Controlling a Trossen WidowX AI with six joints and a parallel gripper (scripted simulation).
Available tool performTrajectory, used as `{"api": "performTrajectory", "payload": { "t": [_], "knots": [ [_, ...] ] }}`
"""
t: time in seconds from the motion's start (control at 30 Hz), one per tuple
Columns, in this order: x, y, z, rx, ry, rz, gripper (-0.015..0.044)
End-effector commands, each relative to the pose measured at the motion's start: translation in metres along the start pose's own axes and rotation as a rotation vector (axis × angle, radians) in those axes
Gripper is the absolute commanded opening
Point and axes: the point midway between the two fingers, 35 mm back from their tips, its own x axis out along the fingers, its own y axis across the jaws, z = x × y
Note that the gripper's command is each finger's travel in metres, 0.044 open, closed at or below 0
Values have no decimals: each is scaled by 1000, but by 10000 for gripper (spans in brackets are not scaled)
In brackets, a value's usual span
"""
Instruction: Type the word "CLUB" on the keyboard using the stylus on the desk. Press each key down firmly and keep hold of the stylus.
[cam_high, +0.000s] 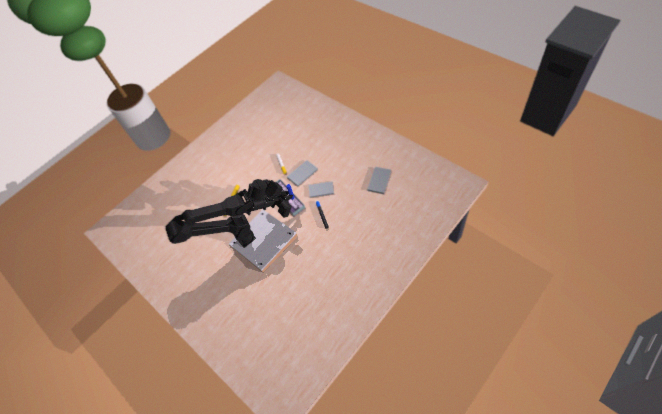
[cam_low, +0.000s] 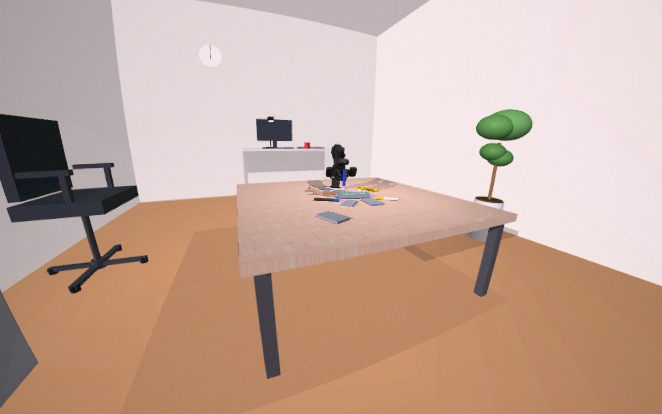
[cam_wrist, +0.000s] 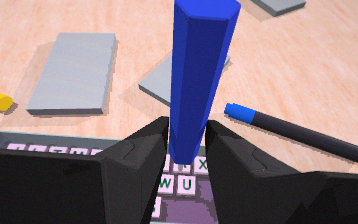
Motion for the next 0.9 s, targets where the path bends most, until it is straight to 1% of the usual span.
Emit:
{"api": "performTrajectory", "payload": {
  "t": [0.0, 0.87],
  "knots": [
    [2, 7, 4, 4, 0, -1, 0],
    [11, 64, 14, 5, -13, 5, 0]
  ]
}}
